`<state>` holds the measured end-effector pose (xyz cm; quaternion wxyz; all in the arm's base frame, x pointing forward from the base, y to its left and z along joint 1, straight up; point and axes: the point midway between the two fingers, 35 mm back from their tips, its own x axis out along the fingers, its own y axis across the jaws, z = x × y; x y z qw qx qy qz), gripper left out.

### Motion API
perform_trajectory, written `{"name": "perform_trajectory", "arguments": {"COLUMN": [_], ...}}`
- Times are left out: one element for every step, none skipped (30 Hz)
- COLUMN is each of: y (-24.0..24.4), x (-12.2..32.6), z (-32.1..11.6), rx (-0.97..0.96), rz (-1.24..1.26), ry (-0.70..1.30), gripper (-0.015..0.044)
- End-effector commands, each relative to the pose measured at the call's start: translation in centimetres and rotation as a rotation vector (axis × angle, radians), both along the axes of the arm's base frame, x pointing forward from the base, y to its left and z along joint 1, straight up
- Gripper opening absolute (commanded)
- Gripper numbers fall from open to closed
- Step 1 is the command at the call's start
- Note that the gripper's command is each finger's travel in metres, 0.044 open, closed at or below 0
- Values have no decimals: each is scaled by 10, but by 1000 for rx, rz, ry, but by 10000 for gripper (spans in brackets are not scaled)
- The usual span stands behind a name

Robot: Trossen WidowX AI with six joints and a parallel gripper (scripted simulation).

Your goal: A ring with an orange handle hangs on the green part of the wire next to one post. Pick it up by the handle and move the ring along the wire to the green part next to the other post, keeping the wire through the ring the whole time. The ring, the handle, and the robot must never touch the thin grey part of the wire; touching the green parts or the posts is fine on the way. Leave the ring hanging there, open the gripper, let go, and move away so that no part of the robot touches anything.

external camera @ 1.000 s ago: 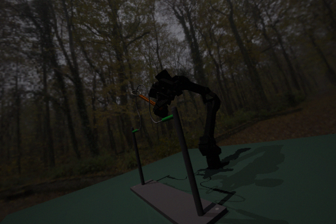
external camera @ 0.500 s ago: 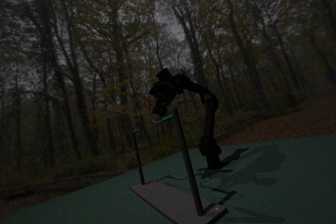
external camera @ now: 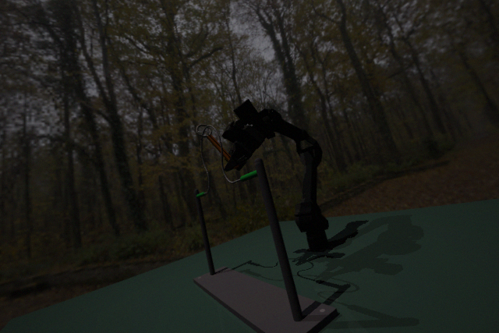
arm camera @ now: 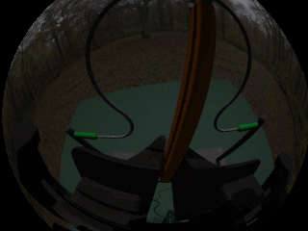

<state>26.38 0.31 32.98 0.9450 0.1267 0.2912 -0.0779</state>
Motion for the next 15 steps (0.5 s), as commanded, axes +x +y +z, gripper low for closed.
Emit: {"name": "perform_trajectory", "arguments": {"y": [-2, -3, -3, -4, -4, -5, -5, -6, -6, -7, -8, -8, -9, -9, -10], "x": [0, 0, 0, 0, 0, 0, 0, 0, 0, 0, 0, -1, -1, -1, -1], "z": [-1, -1, -1, -1, -2, -2, -2, -2, -2, -2, -2, -2, -2, -2, -2], "rx": [-67, -81, -95, -109, -123, -137, -151, -165, -179, -193, -207, -221, -235, -249, -263], "rz": [2, 1, 1, 1, 1, 0, 0, 0, 0, 0, -1, -1, -1, -1, -1], "ry": [10, 11, 13, 14, 16, 17, 19, 20, 22, 23, 25, 26, 28, 29, 31], "gripper": [-150, -150, -150, -150, -150, -150, -150, -150, -150, -150, -150, -150, -150, -150, -150]}}
